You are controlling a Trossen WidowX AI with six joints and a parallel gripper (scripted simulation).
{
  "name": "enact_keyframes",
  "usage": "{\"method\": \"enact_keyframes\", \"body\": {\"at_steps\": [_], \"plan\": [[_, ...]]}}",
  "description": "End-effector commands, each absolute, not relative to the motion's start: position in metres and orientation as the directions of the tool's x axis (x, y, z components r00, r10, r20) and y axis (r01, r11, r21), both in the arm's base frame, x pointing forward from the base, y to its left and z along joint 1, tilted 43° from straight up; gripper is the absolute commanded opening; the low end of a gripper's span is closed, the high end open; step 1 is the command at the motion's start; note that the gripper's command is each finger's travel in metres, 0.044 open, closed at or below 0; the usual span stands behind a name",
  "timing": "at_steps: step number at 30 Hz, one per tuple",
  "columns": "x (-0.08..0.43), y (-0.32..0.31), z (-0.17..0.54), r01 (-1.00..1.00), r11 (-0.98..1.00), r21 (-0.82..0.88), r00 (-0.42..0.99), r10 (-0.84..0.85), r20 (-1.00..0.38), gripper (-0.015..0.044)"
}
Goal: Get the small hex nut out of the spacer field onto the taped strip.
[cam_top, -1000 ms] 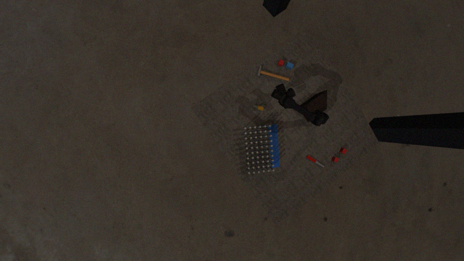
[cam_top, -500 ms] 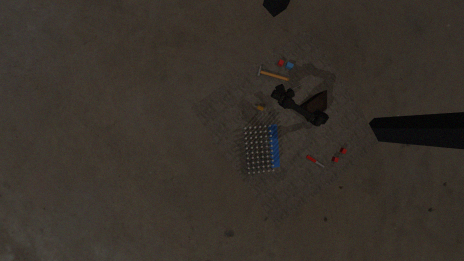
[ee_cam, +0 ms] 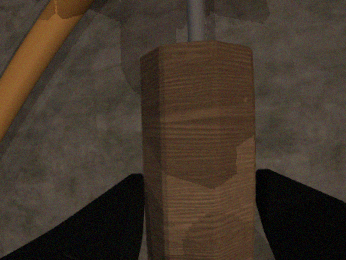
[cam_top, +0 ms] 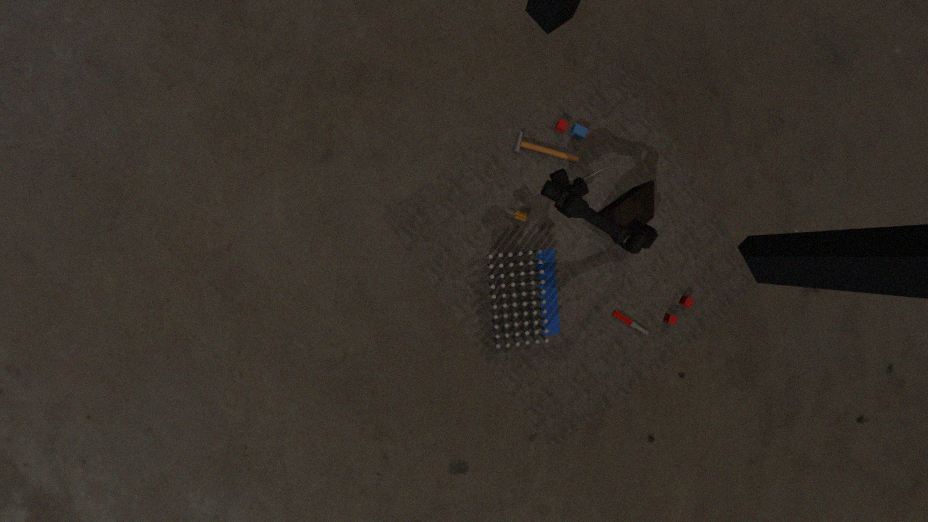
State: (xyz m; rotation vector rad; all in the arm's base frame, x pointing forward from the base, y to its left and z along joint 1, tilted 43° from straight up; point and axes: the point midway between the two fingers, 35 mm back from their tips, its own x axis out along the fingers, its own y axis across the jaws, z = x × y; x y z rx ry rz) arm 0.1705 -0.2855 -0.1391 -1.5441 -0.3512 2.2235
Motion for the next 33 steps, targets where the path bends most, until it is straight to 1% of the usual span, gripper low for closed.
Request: {"method": "enact_keyframes", "body": {"at_steps": [1,33], "plan": [[0.171,-0.284,-0.141,-0.191,-0.885,-0.425,-0.302,0.465,-0.832,0.0000],[0.172,-0.266,-0.159,-0.191,-0.884,-0.426,-0.301,0.466,-0.832,0.0000]]}}
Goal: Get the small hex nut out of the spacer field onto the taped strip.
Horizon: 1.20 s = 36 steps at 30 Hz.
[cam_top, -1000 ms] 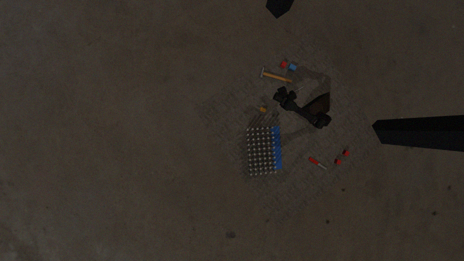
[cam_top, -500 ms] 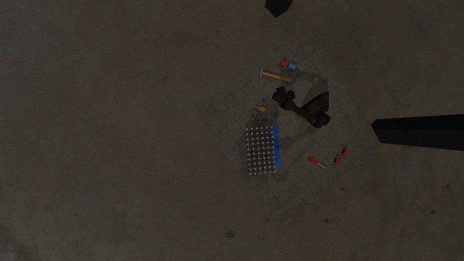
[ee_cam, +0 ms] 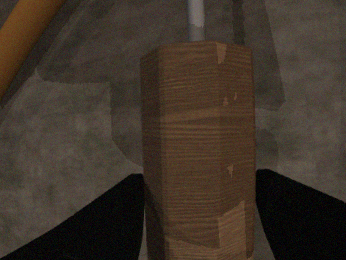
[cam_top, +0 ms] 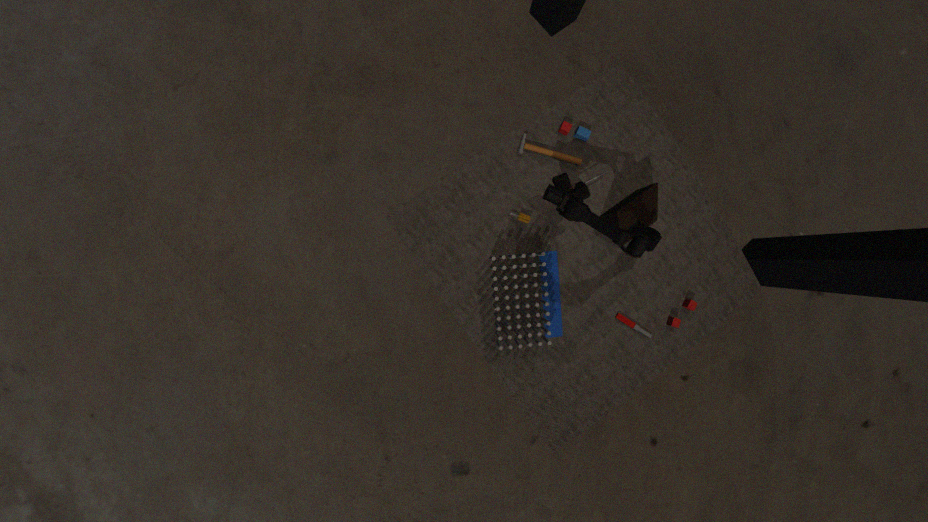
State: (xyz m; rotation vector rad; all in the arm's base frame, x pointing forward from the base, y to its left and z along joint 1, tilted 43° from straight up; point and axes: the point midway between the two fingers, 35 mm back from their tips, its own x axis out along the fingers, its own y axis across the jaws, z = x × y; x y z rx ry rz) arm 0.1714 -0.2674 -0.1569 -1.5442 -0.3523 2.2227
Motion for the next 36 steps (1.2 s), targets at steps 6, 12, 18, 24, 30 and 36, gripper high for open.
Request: {"method": "enact_keyframes", "body": {"at_steps": [6,12,18,24,30,36], "plan": [[0.172,-0.263,-0.162,-0.191,-0.884,-0.426,-0.301,0.466,-0.832,0.0000],[0.172,-0.259,-0.165,-0.191,-0.884,-0.426,-0.301,0.466,-0.832,0.0000],[0.171,-0.256,-0.168,-0.191,-0.884,-0.427,-0.301,0.467,-0.832,0.0000],[0.171,-0.252,-0.170,-0.191,-0.884,-0.427,-0.301,0.467,-0.831,0.0000],[0.171,-0.248,-0.173,-0.191,-0.884,-0.427,-0.301,0.467,-0.831,0.0000],[0.171,-0.245,-0.176,-0.191,-0.884,-0.428,-0.301,0.467,-0.831,0.0000]]}}
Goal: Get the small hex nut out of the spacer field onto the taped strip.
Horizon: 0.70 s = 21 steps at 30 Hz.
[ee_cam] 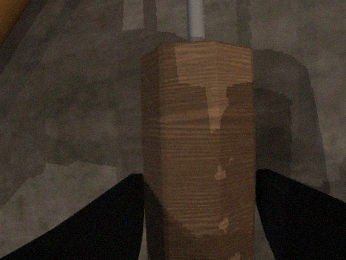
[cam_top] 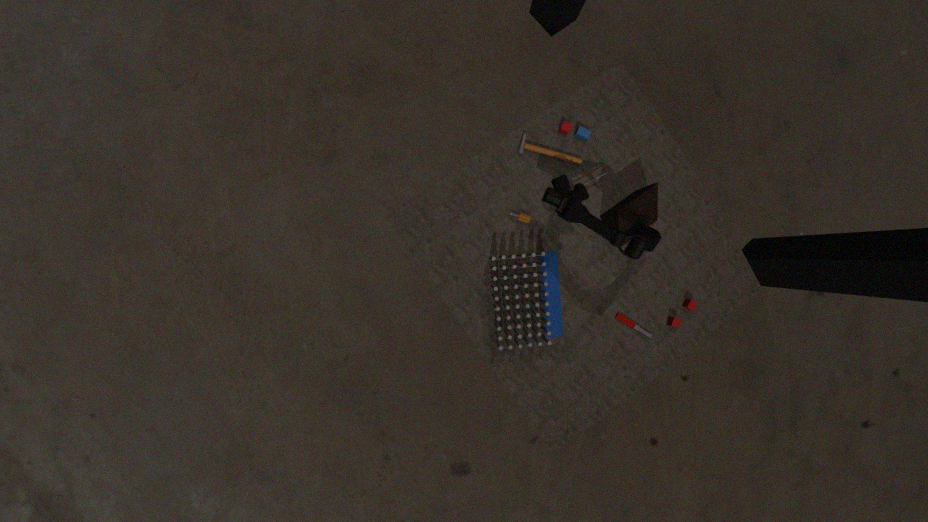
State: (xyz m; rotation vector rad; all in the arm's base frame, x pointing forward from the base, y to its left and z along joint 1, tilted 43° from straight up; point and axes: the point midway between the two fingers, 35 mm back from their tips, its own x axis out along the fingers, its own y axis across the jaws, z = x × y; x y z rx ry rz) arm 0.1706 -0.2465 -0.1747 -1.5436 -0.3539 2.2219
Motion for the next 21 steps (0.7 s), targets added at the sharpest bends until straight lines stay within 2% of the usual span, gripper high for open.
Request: {"method": "enact_keyframes", "body": {"at_steps": [1,18,21], "plan": [[0.171,-0.244,-0.177,-0.191,-0.884,-0.428,-0.301,0.467,-0.831,0.0000],[0.169,-0.234,-0.184,-0.191,-0.883,-0.428,-0.301,0.468,-0.831,0.0000],[0.169,-0.236,-0.183,-0.186,-0.883,-0.430,-0.303,0.468,-0.830,0.0079]]}}
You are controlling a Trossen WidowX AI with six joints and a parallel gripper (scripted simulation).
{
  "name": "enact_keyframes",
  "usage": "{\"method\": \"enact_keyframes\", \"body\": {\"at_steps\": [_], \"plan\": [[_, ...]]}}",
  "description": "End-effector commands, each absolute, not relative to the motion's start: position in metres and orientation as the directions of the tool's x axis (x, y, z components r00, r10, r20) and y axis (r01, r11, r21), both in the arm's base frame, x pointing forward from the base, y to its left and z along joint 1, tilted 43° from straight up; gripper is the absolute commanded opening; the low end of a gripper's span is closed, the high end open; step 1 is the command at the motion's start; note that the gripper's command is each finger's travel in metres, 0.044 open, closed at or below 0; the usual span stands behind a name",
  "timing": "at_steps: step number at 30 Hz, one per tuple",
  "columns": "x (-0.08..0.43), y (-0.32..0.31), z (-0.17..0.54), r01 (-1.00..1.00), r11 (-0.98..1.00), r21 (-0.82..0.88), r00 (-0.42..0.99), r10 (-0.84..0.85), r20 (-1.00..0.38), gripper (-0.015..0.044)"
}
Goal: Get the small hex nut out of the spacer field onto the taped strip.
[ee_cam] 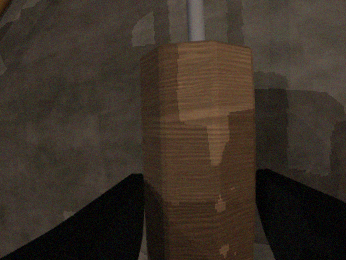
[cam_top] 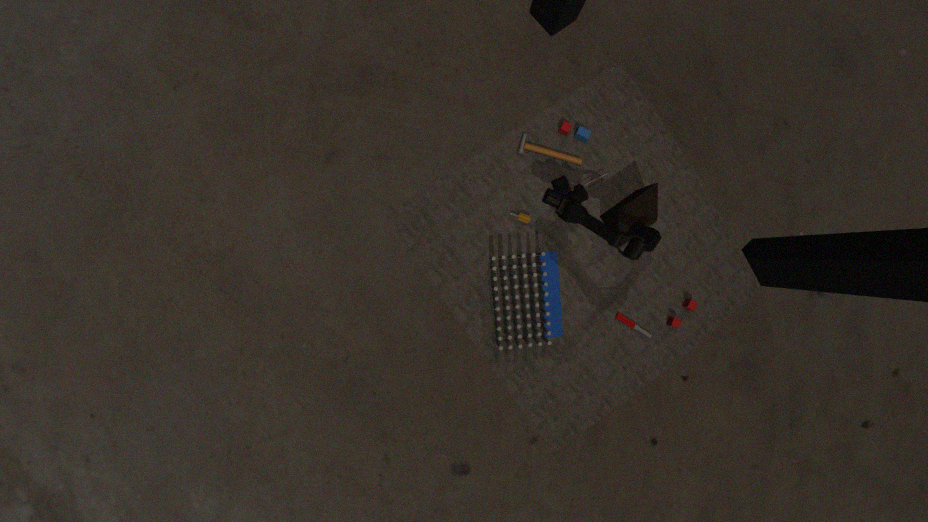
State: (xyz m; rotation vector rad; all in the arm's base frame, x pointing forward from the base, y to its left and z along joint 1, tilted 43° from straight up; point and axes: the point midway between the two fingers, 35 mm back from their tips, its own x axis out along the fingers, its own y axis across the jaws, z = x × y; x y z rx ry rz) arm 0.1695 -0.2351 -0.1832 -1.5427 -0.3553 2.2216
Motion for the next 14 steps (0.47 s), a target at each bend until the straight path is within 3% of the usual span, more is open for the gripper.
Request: {"method": "enact_keyframes", "body": {"at_steps": [1,14], "plan": [[0.1695,-0.2356,-0.1829,-0.186,-0.883,-0.430,-0.303,0.468,-0.830,0.0105],[0.1695,-0.2356,-0.1829,-0.186,-0.883,-0.430,-0.303,0.468,-0.830,0.0440]]}}
